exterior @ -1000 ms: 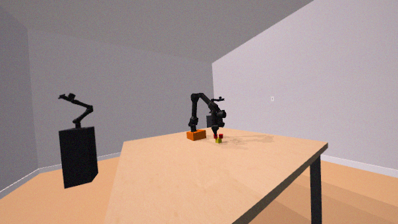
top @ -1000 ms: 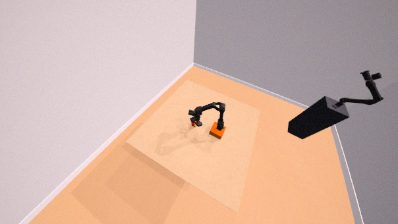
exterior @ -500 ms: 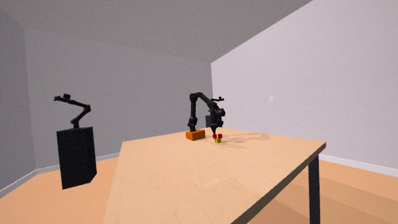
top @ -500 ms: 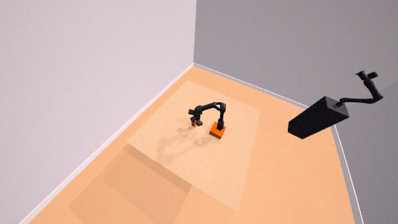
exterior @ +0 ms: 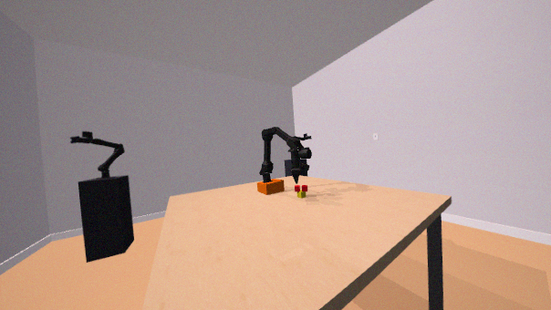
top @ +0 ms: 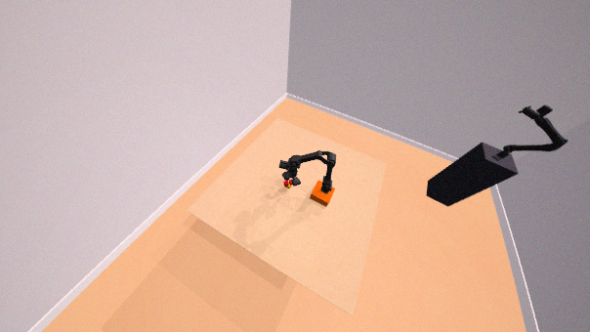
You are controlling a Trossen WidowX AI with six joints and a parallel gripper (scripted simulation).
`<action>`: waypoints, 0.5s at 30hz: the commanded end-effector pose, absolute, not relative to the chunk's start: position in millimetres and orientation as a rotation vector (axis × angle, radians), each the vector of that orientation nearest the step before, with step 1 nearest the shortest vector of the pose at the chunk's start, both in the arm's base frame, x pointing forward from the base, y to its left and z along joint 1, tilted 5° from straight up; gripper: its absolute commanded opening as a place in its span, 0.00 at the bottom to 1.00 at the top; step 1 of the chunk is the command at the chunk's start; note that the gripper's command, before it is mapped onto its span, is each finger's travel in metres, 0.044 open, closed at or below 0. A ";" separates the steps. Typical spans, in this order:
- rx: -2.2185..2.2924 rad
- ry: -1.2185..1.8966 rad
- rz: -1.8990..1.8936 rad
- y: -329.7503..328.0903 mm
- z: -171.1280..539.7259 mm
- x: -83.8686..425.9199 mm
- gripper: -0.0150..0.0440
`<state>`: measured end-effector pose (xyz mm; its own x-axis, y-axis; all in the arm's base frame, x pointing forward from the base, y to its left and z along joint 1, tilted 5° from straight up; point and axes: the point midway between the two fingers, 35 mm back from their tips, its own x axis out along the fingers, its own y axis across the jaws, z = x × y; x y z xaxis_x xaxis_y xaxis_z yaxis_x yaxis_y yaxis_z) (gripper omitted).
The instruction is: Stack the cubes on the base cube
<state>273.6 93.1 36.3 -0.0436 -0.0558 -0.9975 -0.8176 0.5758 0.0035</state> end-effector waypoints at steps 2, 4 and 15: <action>-0.774 1.491 0.723 94.4 45.3 276.3 0.60; -0.774 1.491 0.723 94.6 47.5 276.4 0.60; -0.774 1.491 0.723 95.2 59.8 276.8 0.60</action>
